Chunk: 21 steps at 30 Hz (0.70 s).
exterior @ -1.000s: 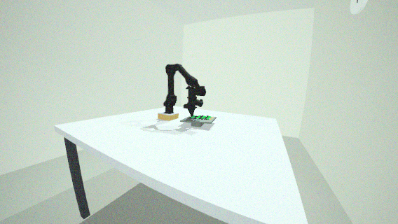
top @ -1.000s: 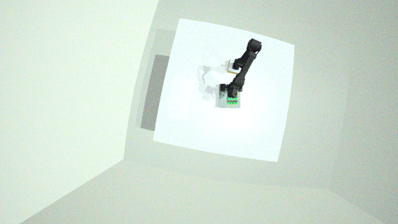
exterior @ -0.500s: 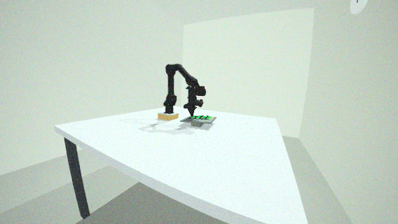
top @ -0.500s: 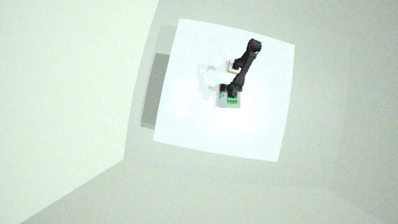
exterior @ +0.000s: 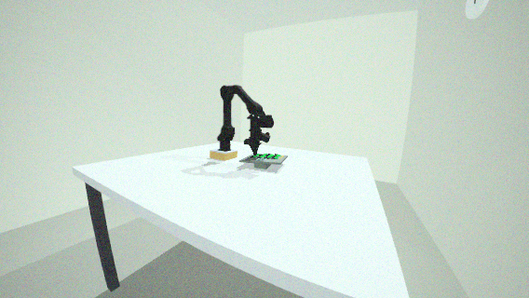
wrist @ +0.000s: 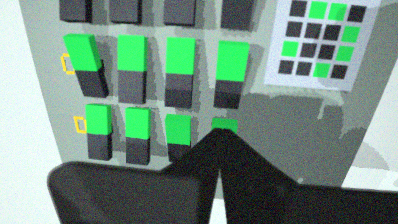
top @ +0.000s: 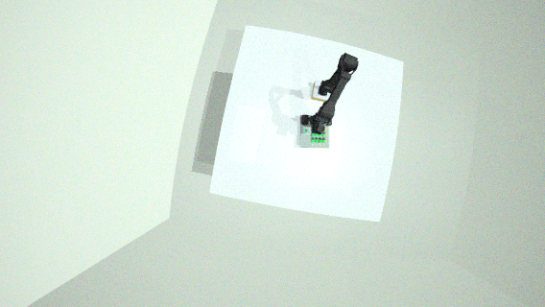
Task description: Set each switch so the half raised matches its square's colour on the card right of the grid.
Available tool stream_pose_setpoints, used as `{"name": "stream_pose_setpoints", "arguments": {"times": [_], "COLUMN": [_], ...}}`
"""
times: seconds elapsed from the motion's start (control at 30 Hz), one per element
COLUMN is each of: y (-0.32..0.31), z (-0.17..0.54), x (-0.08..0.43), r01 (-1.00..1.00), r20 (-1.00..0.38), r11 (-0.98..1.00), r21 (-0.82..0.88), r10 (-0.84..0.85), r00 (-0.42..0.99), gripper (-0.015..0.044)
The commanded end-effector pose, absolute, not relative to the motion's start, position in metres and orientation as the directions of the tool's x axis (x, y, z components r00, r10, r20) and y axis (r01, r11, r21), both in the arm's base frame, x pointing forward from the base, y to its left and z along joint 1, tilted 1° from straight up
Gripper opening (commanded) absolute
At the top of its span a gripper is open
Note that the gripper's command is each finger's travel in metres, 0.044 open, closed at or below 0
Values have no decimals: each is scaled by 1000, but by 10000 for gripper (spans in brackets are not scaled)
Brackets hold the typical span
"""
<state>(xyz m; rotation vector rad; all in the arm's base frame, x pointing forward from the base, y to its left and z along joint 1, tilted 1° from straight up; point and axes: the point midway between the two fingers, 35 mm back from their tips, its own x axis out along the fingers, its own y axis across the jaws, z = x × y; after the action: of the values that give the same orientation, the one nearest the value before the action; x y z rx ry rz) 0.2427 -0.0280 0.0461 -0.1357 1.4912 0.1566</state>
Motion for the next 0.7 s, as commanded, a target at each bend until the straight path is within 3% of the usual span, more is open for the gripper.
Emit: {"name": "stream_pose_setpoints", "arguments": {"times": [0.0,0.67], "y": [-29,-29], "z": [45,43], "x": [243,243], "r01": [-187,-187], "r20": [-997,-997], "r11": [982,982], "r21": [0,0], "r10": [15,15], "r00": [75,75], "gripper": [0,0]}}
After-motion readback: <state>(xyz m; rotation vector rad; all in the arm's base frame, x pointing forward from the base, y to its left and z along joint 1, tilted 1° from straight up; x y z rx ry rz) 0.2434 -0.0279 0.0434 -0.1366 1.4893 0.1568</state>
